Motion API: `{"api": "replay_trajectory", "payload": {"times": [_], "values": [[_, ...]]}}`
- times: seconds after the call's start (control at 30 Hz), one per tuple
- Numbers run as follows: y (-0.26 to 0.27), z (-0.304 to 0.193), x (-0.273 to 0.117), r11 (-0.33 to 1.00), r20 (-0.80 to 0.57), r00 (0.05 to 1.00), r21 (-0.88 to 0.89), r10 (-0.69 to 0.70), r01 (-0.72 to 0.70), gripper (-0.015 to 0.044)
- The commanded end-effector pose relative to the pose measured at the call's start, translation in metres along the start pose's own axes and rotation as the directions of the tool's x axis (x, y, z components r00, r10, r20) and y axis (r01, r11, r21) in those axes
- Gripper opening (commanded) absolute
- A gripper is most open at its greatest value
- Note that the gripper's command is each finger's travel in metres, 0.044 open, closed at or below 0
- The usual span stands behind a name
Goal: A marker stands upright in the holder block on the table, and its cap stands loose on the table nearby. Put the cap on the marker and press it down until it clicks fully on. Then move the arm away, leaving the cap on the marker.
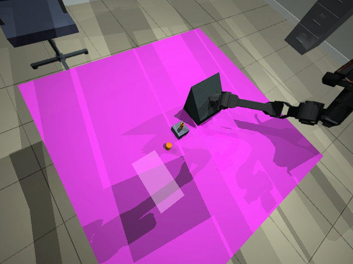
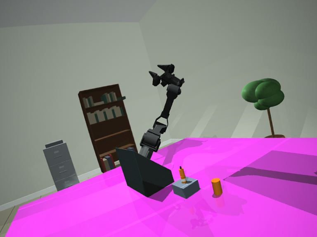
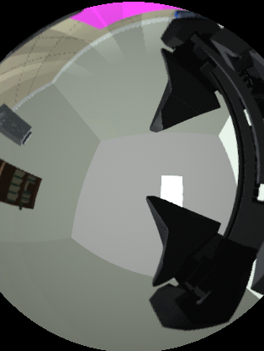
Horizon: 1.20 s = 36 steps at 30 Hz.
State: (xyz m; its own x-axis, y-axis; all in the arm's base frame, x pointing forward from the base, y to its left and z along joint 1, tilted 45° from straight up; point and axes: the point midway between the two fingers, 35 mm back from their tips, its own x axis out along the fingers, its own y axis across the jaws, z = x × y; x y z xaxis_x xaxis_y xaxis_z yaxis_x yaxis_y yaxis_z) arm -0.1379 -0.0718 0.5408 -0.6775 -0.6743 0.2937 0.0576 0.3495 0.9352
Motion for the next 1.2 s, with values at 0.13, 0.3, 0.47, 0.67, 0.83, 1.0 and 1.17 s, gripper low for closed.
{"api": "replay_trajectory", "payload": {"times": [0.13, 0.3, 0.47, 0.67, 0.83, 1.0, 1.17], "values": [[0.01, -0.051, -0.004, 0.972, -0.11, 0.989, -0.205, 0.098, -0.119, 0.0269], [0.025, -0.12, -0.016, 0.829, -0.26, 0.943, -0.464, 0.209, -0.312, 0.025], [0.028, -0.193, -0.04, 0.59, -0.45, 0.849, -0.618, 0.275, -0.519, 0.025], [0.011, -0.279, -0.083, 0.238, -0.686, 0.674, -0.63, 0.274, -0.739, 0.025], [-0.023, -0.341, -0.132, -0.044, -0.851, 0.483, -0.501, 0.204, -0.864, 0.025], [-0.054, -0.379, -0.172, -0.237, -0.941, 0.318, -0.337, 0.114, -0.911, 0.025], [-0.104, -0.418, -0.231, -0.442, -0.996, 0.074, -0.045, -0.05, -0.896, 0.025]]}}
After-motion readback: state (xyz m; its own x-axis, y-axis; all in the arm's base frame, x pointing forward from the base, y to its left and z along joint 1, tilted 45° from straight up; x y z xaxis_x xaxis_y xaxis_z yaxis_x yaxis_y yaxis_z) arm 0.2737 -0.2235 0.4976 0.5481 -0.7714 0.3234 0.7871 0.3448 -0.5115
